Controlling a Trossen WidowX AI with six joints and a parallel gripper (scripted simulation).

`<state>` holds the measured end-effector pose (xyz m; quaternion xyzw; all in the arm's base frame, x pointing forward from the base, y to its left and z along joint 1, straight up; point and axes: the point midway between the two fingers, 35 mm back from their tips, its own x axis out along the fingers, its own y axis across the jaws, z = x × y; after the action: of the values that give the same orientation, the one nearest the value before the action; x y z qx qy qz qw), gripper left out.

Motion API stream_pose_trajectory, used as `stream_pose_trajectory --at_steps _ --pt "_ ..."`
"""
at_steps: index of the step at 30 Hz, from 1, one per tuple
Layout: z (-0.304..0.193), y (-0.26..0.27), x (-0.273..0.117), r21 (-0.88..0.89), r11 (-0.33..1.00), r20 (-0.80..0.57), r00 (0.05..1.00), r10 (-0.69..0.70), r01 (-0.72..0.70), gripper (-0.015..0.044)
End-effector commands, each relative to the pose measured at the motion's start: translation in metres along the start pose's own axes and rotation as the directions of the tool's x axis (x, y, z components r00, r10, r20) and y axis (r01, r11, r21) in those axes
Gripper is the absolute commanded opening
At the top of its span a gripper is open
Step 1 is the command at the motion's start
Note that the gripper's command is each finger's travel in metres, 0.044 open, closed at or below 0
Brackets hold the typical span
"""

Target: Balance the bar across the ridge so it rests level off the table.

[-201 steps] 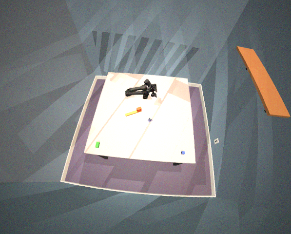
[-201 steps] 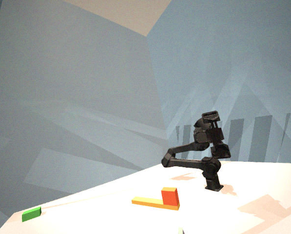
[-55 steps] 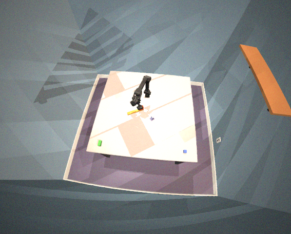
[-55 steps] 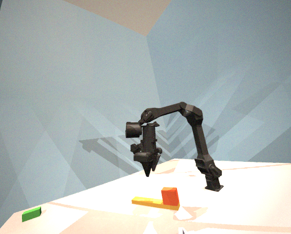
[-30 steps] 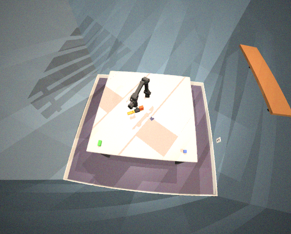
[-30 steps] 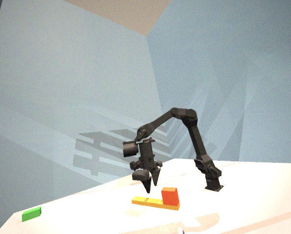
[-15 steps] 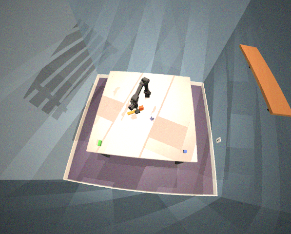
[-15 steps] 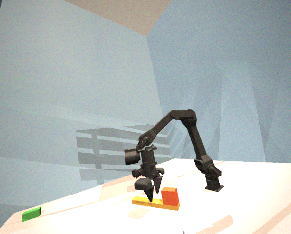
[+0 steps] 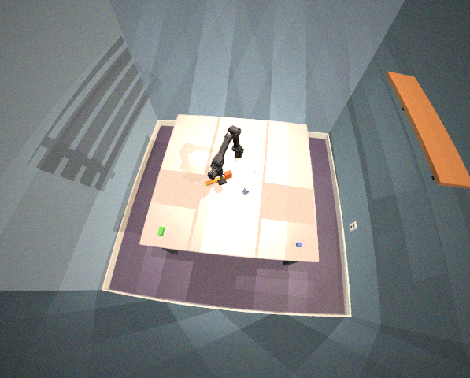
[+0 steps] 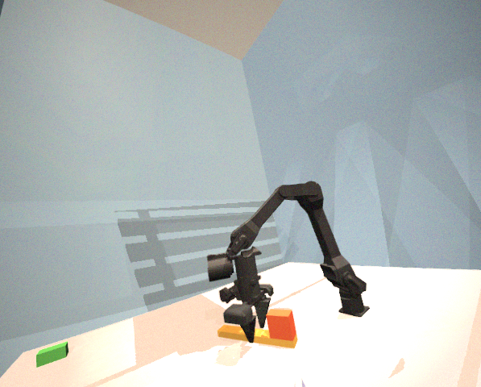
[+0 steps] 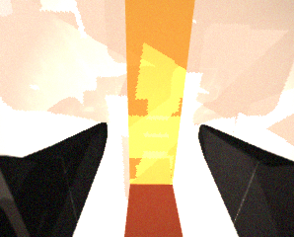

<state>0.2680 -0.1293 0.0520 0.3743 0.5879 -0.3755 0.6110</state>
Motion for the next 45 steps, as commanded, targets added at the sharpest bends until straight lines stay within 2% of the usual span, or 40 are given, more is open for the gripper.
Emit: stream_pose_trajectory --at_steps 1,13,20,27,30,45 --pt "-0.001 0.0 0.004 -0.004 1.0 -0.007 1.0 0.002 -0.002 0.0315" --pt "-0.001 0.0 0.004 -0.004 1.0 -0.007 1.0 0.002 -0.002 0.0315" --pt "-0.001 -0.001 0.004 0.0 1.0 -0.004 1.0 -0.003 0.003 0.0131" --pt "-0.001 -0.001 0.004 0.0 1.0 -0.004 1.0 -0.003 0.003 0.0085" --pt "0.0 0.0 0.0 0.0 1.0 -0.004 1.0 -0.003 0.003 0.0006" --pt "0.003 0.003 -0.037 -0.002 1.0 -0.004 1.0 -0.001 0.001 0.0"
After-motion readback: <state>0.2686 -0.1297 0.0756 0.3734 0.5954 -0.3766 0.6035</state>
